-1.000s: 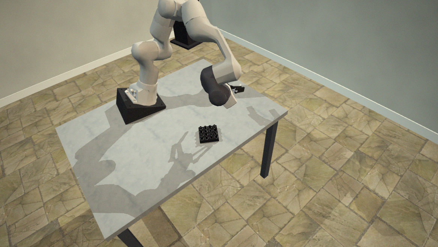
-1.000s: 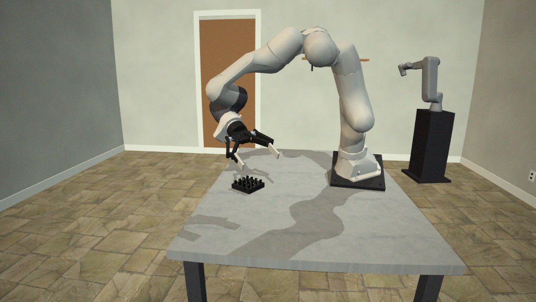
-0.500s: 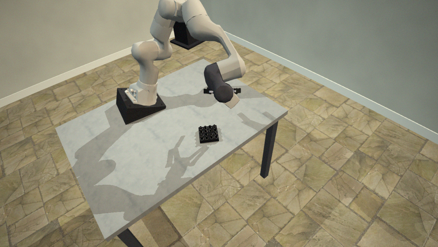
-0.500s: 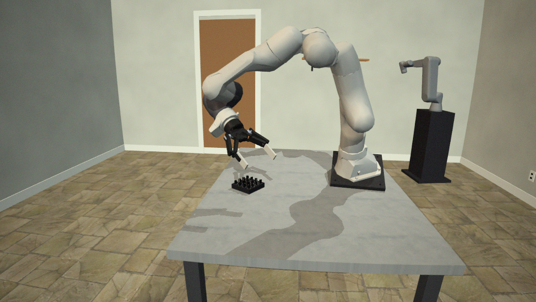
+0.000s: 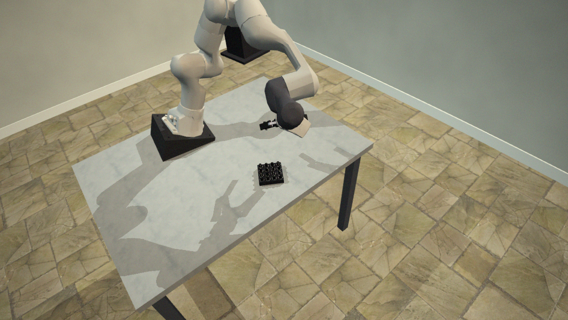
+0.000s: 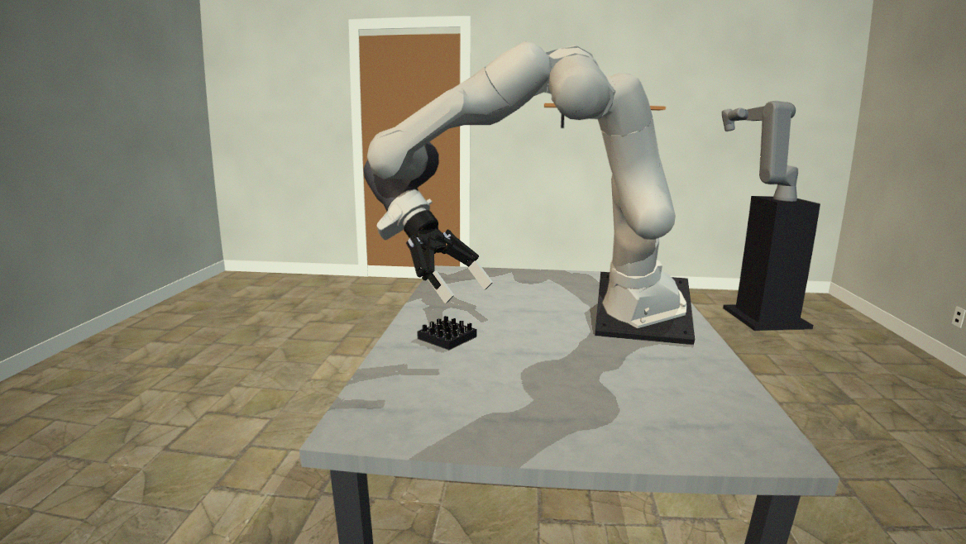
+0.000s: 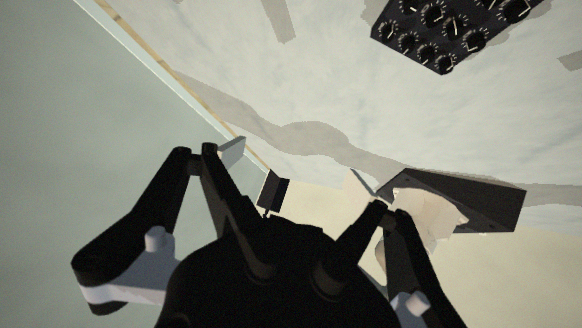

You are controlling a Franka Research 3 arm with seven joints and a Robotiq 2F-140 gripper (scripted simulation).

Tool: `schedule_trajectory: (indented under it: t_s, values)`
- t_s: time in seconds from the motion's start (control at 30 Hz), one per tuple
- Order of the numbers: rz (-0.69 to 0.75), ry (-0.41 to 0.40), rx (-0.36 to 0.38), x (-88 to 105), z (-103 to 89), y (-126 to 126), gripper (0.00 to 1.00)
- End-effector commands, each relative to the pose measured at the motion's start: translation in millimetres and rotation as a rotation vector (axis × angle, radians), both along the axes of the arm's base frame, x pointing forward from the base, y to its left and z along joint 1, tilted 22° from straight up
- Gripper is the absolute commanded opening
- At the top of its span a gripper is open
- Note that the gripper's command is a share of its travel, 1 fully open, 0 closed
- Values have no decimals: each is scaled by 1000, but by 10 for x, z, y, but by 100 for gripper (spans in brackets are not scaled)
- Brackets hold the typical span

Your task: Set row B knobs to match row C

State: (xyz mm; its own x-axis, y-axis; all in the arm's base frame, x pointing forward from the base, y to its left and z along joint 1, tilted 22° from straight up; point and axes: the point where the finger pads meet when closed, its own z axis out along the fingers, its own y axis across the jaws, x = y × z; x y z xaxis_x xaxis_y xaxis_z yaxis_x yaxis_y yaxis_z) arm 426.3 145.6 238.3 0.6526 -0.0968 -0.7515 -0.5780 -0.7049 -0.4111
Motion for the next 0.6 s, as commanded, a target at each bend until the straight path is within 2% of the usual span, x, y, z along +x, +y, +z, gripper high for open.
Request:
schedule_trajectory:
  t_s: [0.0, 0.47, 0.53, 0.57]
  values:
    - [73, -137, 19, 32, -122, -112, 100]
    - [187, -338, -24, 56, -373, -390, 100]
    - [187, -338, -24, 56, -373, -390, 100]
    - [208, -375, -32, 61, -419, -443, 100]
